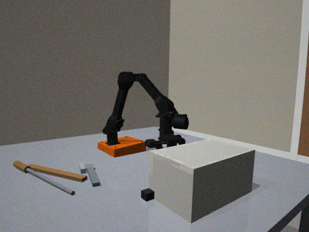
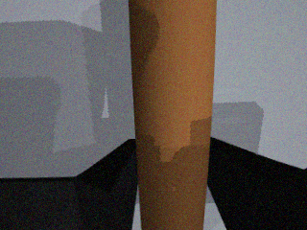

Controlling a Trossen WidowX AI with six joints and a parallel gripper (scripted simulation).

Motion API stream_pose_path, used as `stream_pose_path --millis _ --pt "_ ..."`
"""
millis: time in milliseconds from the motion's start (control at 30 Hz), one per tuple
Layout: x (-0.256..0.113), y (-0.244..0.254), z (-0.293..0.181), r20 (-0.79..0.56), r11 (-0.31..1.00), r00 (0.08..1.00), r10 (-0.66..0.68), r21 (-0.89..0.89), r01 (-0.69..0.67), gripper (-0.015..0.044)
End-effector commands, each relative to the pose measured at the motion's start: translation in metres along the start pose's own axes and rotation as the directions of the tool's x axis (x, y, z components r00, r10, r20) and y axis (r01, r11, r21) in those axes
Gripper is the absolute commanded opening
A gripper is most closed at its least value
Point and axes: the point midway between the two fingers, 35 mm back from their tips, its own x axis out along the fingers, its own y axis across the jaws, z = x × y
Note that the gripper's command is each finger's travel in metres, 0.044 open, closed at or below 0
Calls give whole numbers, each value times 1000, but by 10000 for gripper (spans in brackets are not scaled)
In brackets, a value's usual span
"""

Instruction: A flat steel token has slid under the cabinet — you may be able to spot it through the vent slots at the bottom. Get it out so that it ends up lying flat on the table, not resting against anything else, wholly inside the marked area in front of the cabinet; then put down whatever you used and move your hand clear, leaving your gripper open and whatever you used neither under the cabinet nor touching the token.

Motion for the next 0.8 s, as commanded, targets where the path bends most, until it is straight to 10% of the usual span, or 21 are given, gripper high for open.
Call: stream_pose_path --millis 0,767 --pt "0 1 7 -2 1000 1000 4 0 -4 0" --pt "-1 1 35 0 1000 1000 4 0 -4 0"
